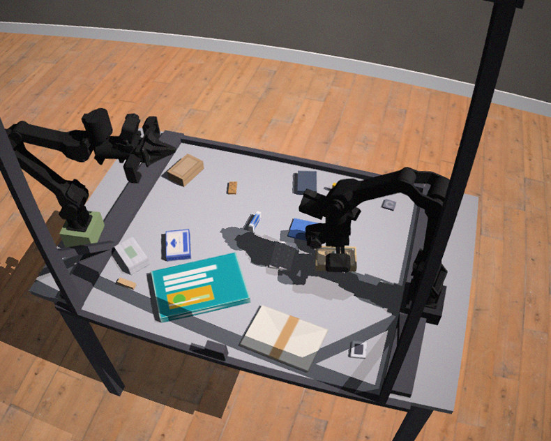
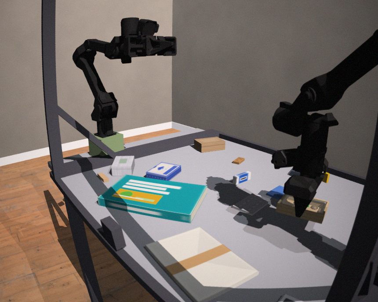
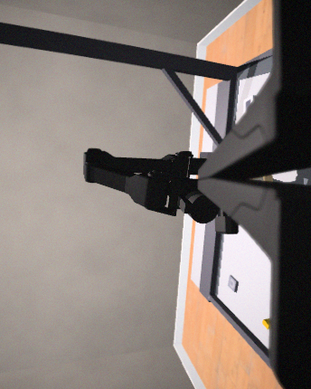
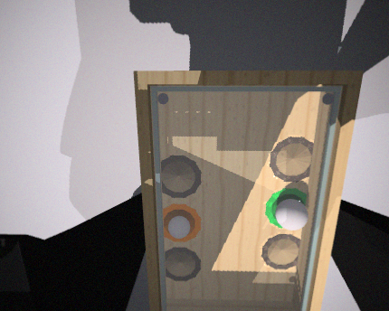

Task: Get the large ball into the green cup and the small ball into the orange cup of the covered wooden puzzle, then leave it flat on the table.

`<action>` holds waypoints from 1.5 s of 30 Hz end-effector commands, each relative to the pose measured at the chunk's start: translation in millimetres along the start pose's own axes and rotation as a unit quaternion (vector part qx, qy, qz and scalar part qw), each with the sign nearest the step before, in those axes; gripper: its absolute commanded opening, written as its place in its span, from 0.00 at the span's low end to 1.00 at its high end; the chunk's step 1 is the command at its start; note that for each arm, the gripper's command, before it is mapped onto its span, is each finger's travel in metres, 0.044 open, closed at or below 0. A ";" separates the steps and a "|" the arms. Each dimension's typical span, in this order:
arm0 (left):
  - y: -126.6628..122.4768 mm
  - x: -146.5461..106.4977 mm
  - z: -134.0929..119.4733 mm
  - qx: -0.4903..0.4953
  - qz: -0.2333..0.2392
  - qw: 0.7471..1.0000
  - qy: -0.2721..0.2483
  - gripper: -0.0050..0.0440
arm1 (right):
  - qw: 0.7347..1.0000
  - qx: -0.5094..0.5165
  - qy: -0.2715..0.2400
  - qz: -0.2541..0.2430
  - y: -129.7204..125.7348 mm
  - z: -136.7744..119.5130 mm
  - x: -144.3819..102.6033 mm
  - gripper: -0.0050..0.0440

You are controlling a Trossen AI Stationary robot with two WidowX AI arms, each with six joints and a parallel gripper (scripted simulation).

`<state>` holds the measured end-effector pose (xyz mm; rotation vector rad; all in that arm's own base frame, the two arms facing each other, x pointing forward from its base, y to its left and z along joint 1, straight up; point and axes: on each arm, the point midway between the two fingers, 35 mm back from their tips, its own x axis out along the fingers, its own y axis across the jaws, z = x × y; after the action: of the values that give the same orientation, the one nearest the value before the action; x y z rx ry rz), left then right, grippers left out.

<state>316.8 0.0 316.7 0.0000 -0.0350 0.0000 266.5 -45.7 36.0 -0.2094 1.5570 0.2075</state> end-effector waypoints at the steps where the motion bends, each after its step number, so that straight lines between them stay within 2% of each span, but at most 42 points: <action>1: 0.0 -0.9 6.2 0.000 0.000 1.000 -0.008 0.00 | 1.000 0.001 0.002 0.000 1.1 -1.5 6.7 0.00; 13: 0.0 -0.9 6.2 0.000 0.000 1.000 -0.008 0.00 | 1.000 0.001 0.002 0.000 1.0 -1.3 22.4 0.00; 16: 0.0 -0.9 6.2 0.000 0.000 1.000 -0.008 0.00 | 1.000 0.001 -0.001 -0.002 0.0 1.0 19.3 0.00; 29: 0.0 -0.9 6.2 0.000 0.000 1.000 -0.008 0.00 | 1.000 0.001 0.002 0.000 1.1 -1.3 41.0 0.00; 33: 0.0 -0.9 6.2 0.000 0.000 1.000 -0.008 0.00 | 1.000 0.001 -0.003 -0.002 0.3 0.4 37.2 0.00; 45: 0.0 -0.9 6.2 0.000 0.000 1.000 -0.008 0.00 | 1.000 0.001 0.001 0.000 1.1 -1.2 46.3 0.00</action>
<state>316.8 0.0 316.7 0.0000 -0.0350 0.0000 265.8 -45.6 -8.3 -0.2087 1.5592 0.2078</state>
